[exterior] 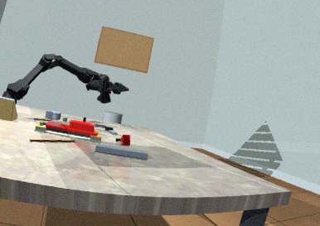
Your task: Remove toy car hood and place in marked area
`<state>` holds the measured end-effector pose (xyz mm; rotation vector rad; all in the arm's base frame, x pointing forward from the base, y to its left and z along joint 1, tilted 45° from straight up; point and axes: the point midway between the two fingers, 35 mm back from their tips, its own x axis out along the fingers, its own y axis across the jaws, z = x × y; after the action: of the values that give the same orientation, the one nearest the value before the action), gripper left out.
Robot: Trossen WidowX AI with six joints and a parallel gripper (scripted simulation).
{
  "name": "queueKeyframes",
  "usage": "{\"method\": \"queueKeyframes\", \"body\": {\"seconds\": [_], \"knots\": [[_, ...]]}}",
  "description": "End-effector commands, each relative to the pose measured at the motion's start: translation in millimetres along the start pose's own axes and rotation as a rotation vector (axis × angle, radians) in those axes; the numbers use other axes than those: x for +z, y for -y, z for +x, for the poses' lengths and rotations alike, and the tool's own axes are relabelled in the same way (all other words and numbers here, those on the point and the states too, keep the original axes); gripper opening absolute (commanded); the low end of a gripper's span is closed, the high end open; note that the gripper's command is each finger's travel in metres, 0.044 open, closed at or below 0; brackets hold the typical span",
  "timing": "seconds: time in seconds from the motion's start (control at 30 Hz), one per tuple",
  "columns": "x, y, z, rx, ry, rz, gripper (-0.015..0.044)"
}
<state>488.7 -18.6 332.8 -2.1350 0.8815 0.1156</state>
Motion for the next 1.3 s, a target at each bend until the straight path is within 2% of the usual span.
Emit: {"method": "queueKeyframes", "body": {"seconds": [0.0, 0.33, 0.63, 0.9, 1.27], "knots": [[14, -34, 31, 0.097, 0.100, 0.055, 0.0440], [39, -120, 79, 0.371, 0.311, 0.261, 0.0440], [57, -205, 97, 0.703, 0.469, 0.555, 0.0440], [68, -276, 91, 1.078, 0.566, 0.927, 0.0440], [64, -343, 56, 1.791, 0.583, 1.724, 0.0440]]}}
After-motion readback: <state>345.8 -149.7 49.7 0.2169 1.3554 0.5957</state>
